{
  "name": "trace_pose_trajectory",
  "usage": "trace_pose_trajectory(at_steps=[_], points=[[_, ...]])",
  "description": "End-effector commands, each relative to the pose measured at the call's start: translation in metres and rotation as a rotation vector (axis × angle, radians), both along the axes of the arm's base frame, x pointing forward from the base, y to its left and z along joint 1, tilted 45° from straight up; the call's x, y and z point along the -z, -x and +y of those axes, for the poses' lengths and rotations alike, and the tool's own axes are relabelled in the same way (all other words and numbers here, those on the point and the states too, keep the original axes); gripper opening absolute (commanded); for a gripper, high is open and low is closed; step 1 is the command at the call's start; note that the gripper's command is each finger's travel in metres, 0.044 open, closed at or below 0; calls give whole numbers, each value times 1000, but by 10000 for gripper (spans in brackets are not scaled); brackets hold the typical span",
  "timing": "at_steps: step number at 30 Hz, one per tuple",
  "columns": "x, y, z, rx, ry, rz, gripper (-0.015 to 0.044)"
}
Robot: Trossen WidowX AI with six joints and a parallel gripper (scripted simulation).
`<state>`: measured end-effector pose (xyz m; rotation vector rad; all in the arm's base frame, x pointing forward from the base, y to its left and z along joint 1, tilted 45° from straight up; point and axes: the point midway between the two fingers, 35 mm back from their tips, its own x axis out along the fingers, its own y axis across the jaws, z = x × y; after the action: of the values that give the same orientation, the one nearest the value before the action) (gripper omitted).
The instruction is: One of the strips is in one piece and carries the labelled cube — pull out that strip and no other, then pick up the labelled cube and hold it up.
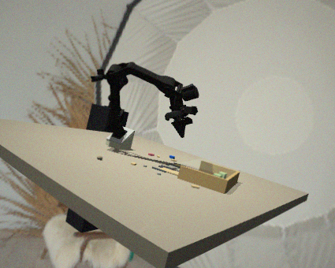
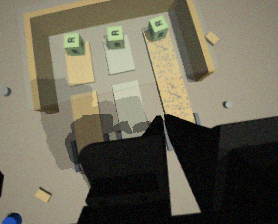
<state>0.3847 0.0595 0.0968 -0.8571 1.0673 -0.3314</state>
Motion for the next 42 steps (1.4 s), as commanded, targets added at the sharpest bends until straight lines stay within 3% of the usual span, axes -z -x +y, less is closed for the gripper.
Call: trace_pose_trajectory(at_steps=[1, 8, 42], points=[[5, -18, -46, 150, 19, 198, 0], [5, -23, -94, 294, 15, 393, 0], [34, -24, -124, 293, 16, 392, 0]])
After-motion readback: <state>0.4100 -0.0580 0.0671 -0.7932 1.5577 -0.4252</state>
